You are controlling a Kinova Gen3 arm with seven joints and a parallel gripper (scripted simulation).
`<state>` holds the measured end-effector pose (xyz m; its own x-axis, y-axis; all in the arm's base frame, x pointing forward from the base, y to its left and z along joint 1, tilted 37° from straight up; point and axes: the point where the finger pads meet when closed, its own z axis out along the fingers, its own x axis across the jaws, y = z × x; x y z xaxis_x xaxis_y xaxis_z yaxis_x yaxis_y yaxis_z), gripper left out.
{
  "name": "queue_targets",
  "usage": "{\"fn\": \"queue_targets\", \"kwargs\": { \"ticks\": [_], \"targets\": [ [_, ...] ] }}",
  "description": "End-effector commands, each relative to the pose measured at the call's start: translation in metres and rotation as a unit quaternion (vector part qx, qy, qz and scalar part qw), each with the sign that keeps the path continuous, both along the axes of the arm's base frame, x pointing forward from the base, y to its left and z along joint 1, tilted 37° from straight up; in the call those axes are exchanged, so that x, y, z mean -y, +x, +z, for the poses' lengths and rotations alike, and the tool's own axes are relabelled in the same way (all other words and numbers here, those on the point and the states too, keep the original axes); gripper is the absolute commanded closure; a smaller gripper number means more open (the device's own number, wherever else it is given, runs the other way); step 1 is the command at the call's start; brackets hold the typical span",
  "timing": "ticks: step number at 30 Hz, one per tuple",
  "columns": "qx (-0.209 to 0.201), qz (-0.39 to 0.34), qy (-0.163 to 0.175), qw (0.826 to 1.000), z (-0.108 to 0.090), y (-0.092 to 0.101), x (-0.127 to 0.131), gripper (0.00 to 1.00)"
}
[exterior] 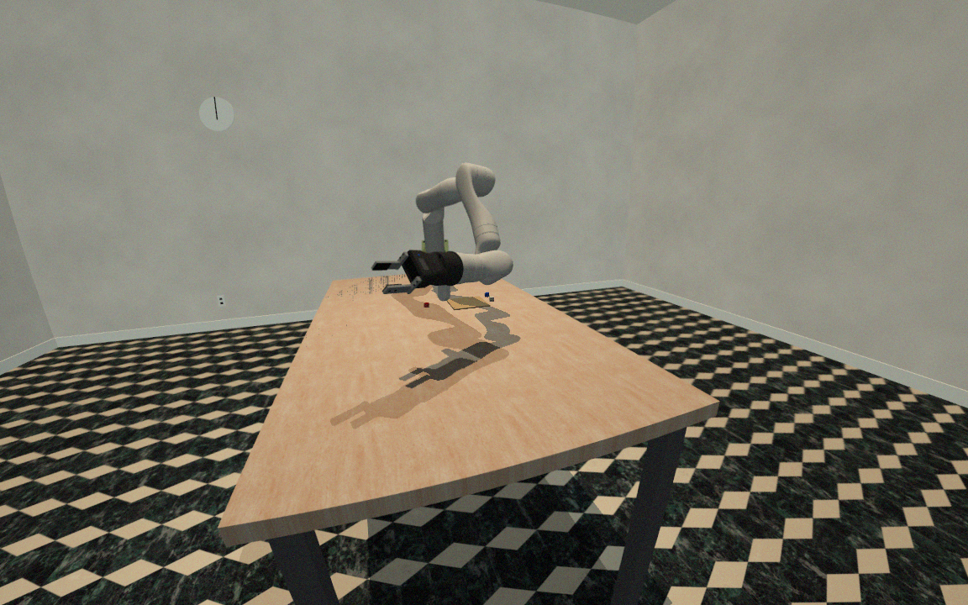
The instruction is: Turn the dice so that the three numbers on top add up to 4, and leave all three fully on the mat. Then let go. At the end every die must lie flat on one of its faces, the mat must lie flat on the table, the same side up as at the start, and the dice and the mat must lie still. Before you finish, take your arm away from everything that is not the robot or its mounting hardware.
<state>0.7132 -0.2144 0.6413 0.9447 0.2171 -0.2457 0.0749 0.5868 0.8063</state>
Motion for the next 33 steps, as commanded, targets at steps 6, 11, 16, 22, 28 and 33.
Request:
{"fn": "queue_targets", "kwargs": {
  "ticks": [6, 11, 16, 22, 28, 33],
  "targets": [
    [0.002, 0.000, 0.000, 1.000, 0.002, -0.001, 0.000, 0.00],
    [0.002, 0.000, 0.000, 1.000, 0.002, -0.001, 0.000, 0.00],
    [0.002, 0.000, 0.000, 1.000, 0.002, -0.001, 0.000, 0.00],
    [-0.002, -0.001, 0.003, 1.000, 0.002, -0.003, 0.001, 0.00],
    [-0.026, -0.010, 0.027, 0.999, -0.001, -0.016, 0.010, 0.00],
    [-0.061, -0.018, 0.062, 0.996, -0.009, -0.035, 0.022, 0.00]
  ]
}}
